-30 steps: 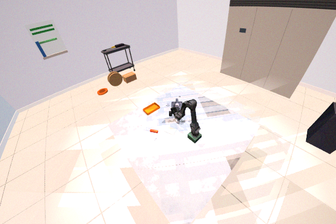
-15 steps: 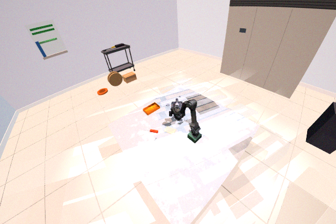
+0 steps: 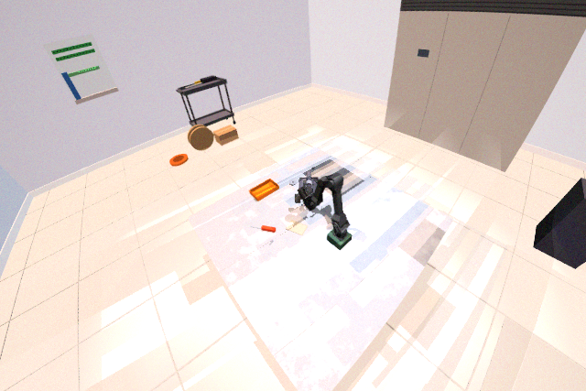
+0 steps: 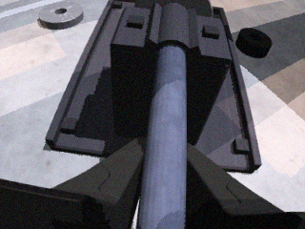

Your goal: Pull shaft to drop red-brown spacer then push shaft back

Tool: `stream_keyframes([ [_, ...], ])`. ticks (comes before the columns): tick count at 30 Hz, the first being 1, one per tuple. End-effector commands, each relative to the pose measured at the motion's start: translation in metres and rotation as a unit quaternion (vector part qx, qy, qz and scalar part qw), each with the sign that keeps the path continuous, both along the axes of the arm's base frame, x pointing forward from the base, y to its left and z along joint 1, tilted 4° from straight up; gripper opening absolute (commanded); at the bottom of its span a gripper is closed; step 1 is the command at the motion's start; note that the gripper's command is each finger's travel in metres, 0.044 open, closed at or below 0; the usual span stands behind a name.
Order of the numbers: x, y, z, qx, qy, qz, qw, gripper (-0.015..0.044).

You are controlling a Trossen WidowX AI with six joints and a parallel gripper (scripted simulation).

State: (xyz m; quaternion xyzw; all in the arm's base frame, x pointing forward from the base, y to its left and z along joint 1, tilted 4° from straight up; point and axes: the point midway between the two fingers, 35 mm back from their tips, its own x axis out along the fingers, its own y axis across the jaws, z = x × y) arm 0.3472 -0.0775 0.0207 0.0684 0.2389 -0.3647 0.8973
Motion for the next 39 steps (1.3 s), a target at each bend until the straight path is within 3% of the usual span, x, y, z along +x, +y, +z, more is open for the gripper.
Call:
stream_keyframes([
  [1, 0.0014, -0.0012, 0.0004, 0.001, -0.001, -0.001, 1.0, 0.0],
  [39, 0.0108, -0.0097, 0.0018, 0.0, -0.001, -0.001, 1.0, 0.0],
])
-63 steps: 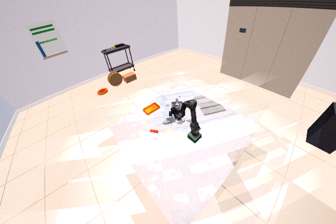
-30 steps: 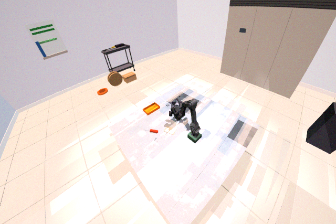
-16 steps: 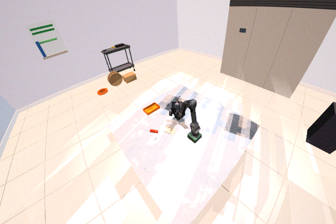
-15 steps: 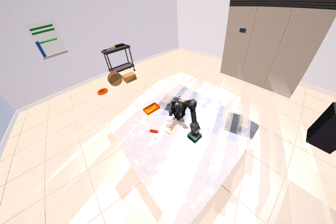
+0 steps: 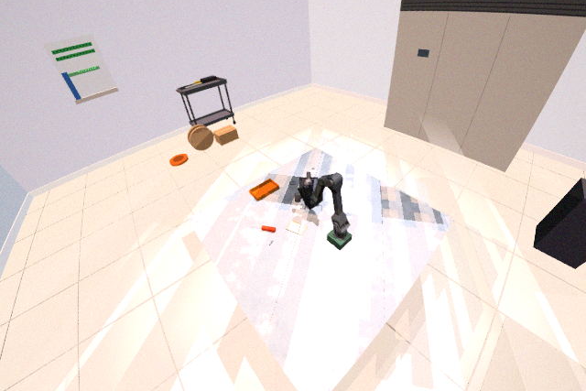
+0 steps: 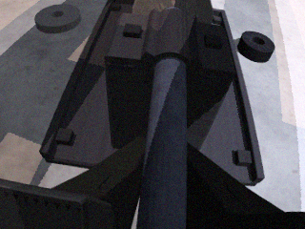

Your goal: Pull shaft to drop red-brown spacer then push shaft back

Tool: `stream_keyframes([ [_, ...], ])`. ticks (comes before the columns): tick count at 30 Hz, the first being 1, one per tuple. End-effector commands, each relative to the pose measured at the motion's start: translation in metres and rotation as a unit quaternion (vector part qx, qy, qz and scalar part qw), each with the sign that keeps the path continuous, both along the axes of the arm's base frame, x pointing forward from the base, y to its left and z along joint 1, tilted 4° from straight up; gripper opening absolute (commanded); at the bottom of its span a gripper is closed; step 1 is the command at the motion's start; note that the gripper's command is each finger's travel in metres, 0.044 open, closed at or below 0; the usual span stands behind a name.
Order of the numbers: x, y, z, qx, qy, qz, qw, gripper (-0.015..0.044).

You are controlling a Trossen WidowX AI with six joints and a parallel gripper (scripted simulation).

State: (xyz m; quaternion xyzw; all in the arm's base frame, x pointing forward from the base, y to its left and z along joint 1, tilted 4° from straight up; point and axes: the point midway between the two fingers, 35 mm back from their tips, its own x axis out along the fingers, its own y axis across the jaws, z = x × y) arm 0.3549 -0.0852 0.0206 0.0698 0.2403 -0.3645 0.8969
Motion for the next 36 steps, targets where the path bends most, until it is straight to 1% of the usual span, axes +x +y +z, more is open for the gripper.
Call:
stream_keyframes([
  [1, 0.0033, -0.0022, 0.0019, -0.001, -0.002, -0.001, 1.0, 0.0],
  [36, 0.0117, -0.0103, 0.0026, -0.002, -0.003, -0.001, 1.0, 0.0],
])
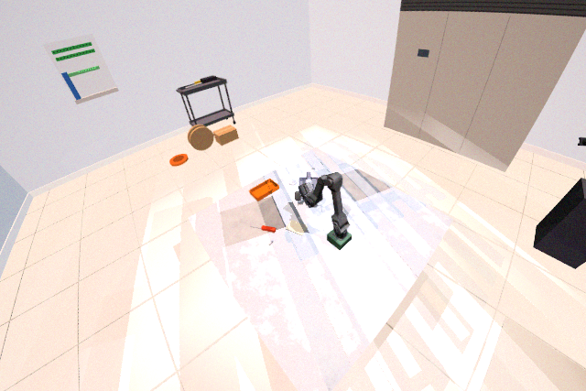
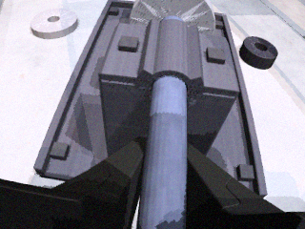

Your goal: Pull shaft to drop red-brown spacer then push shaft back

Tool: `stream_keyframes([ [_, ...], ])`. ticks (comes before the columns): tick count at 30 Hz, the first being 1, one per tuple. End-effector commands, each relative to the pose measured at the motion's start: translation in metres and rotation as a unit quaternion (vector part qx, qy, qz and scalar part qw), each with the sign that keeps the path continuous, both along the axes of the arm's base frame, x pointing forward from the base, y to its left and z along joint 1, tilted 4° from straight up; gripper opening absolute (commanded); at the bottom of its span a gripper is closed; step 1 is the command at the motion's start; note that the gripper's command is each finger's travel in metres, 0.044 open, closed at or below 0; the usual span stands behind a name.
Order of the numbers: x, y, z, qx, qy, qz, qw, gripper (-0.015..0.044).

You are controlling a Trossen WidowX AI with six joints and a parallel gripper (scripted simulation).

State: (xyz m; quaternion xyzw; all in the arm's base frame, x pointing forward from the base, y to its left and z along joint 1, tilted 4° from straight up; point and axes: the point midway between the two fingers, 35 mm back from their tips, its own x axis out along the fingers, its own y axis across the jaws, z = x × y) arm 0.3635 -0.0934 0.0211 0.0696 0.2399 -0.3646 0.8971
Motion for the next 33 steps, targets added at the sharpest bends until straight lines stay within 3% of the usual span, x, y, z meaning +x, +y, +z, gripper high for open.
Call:
stream_keyframes([
  [1, 0.0034, -0.0023, 0.0021, -0.002, -0.002, -0.001, 1.0, 0.0],
  [33, 0.0107, -0.0093, 0.0026, -0.002, -0.003, -0.001, 1.0, 0.0],
])
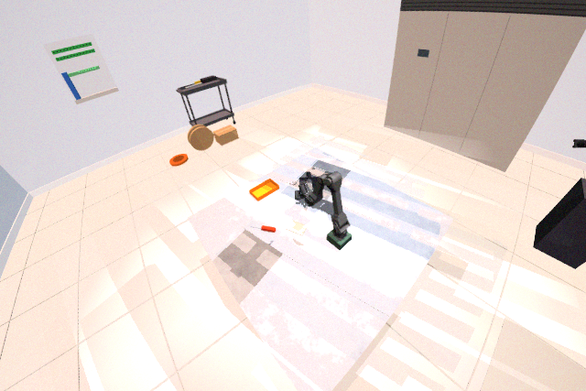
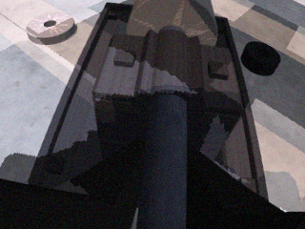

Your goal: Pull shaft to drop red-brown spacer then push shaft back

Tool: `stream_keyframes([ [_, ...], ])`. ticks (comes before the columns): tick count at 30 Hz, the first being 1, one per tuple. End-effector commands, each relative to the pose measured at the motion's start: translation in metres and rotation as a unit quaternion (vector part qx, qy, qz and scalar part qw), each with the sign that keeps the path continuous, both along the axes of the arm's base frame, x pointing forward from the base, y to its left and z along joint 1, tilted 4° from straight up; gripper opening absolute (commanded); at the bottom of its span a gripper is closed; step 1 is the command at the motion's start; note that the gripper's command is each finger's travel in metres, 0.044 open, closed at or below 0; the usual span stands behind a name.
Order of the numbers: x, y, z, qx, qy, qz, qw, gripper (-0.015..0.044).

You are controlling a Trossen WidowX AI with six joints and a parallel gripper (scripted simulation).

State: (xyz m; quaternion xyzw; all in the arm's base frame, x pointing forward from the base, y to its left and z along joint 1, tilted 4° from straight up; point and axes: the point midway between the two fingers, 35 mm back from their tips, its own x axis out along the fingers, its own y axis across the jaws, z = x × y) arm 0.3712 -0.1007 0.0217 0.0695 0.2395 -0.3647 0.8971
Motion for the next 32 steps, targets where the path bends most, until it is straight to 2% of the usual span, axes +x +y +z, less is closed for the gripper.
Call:
stream_keyframes([
  [1, 0.0032, -0.0022, 0.0021, -0.002, -0.002, -0.001, 1.0, 0.0],
  [19, 0.005, -0.0042, 0.0025, -0.002, -0.002, -0.001, 1.0, 0.0],
  [32, 0.0009, -0.0002, 0.001, 0.0, 0.001, 0.0, 1.0, 0.0341],
])
